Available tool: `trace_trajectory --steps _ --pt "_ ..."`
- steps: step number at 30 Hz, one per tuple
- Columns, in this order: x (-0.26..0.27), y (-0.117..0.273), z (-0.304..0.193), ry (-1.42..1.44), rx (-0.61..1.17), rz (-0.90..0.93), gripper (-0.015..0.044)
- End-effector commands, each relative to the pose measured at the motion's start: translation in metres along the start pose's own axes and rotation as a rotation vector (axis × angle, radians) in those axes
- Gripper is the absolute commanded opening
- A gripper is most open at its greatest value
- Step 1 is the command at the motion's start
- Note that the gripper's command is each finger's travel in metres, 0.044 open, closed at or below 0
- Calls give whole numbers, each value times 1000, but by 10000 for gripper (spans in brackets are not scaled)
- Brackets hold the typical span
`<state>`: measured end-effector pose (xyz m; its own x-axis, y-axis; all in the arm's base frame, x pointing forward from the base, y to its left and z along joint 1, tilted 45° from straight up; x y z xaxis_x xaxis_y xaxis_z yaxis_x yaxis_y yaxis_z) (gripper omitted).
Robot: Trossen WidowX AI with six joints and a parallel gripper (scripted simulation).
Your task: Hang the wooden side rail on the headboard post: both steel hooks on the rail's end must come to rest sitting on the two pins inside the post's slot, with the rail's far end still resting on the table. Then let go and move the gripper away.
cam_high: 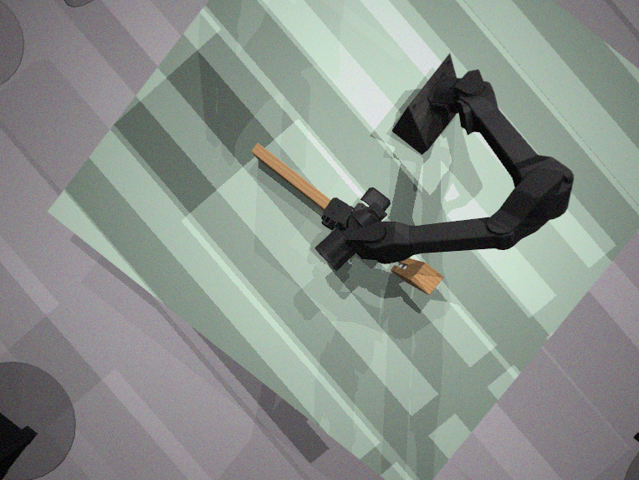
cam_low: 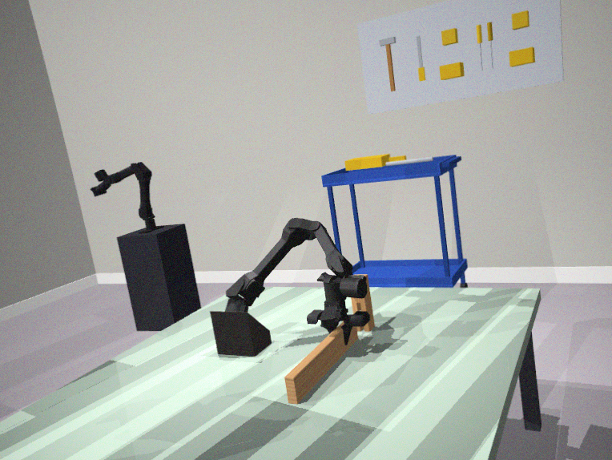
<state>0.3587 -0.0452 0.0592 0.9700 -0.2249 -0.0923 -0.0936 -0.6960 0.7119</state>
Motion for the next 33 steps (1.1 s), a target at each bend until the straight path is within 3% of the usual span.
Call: trace_trajectory --steps 1,33 --pt "1 4 0 6 2 10 0" --pt "1 10 0 6 2 10 0"
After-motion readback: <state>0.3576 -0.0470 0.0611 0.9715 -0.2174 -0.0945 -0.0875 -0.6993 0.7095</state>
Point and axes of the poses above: the point midway between the two fingers, 35 mm back from their tips, its own y axis back along the fingers, its own x axis across the jaws, z = x × y, the point moved 9 cm from there along y, back along the fingers, and after that the axes turned 9 degrees about -y, right-handed, at the moved point
